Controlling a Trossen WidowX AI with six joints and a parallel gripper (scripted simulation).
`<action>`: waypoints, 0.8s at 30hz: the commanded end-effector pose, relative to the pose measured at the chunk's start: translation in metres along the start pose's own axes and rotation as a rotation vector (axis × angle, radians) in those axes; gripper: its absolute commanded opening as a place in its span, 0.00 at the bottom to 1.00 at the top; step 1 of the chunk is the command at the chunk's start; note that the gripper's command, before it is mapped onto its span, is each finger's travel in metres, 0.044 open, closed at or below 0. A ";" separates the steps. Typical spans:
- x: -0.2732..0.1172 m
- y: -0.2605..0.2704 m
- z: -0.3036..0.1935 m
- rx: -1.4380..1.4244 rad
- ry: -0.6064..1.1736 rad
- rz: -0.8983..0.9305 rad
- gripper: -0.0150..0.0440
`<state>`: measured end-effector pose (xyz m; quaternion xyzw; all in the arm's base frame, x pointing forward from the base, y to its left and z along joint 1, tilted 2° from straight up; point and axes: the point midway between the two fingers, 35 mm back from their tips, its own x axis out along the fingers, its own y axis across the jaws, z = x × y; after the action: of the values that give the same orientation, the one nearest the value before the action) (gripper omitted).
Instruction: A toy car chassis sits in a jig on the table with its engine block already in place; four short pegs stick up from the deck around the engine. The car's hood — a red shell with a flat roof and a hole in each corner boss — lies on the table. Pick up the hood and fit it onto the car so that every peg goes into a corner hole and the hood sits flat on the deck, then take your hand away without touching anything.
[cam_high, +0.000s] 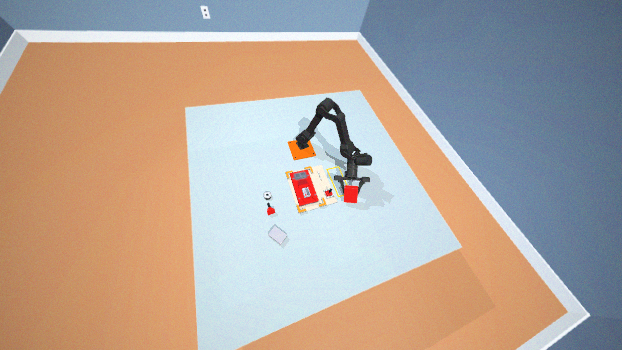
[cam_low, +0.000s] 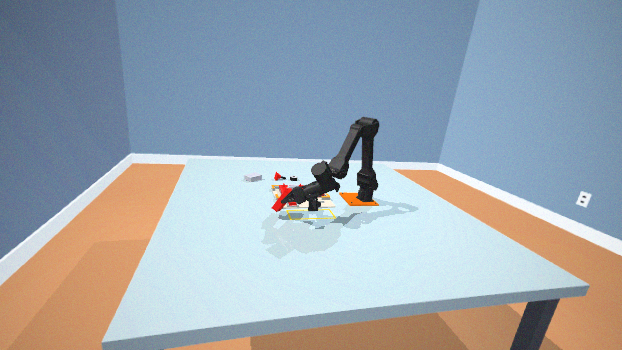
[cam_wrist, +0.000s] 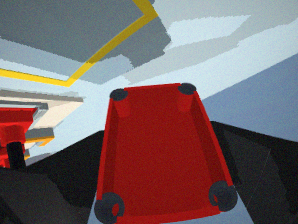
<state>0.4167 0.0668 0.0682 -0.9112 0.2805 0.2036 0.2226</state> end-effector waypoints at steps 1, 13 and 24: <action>0.003 0.007 0.013 -0.128 -0.001 0.011 0.25; 0.002 0.007 0.020 -0.243 0.007 0.001 0.25; 0.002 0.007 0.021 -0.261 0.012 0.000 0.70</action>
<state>0.4088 0.0719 0.0481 -0.9335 0.2532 0.2323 0.1021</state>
